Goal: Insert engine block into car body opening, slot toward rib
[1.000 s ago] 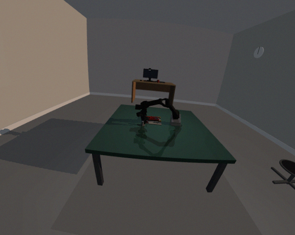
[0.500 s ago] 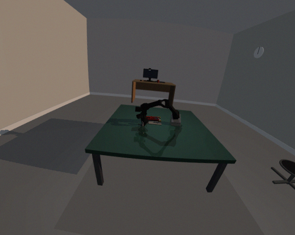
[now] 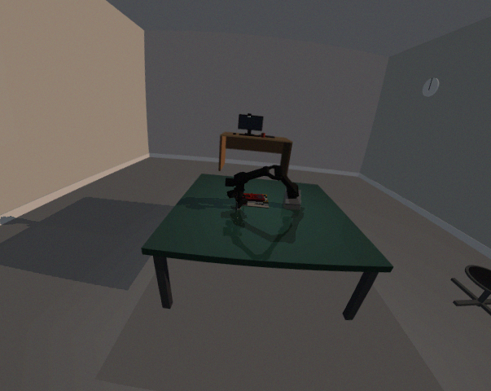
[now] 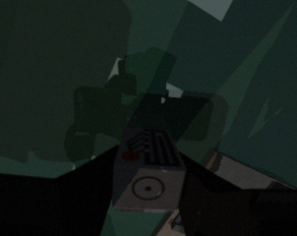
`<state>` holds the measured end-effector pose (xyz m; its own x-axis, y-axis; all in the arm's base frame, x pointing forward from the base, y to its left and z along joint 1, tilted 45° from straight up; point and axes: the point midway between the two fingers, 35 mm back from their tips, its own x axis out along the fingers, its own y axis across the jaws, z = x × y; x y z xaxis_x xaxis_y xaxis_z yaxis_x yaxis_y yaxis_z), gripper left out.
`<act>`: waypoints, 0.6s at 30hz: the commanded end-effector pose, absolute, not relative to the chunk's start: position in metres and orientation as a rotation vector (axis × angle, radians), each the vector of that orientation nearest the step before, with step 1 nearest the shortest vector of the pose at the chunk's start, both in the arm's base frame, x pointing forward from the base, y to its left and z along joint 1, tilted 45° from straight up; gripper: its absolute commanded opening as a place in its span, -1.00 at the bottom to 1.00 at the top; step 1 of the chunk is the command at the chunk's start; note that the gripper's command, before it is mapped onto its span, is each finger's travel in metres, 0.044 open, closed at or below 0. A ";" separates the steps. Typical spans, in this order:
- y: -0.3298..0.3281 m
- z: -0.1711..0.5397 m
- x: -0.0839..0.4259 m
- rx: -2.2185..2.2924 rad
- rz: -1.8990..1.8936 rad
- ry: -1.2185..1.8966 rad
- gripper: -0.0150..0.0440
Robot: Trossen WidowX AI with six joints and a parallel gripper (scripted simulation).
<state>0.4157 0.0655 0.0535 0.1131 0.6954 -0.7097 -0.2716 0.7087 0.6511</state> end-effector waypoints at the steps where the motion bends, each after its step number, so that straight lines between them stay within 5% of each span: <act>1: 0.065 0.054 0.416 0.414 0.735 1.272 -0.07; 4: 0.065 0.054 0.416 0.414 0.735 1.272 -0.14; 8: 0.061 0.056 0.416 0.413 0.734 1.272 -0.49; 18: 0.037 0.076 0.415 0.409 0.729 1.275 -0.49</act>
<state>0.4131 0.0460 0.0689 0.1047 0.6955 -0.7109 -0.2575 0.7094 0.6561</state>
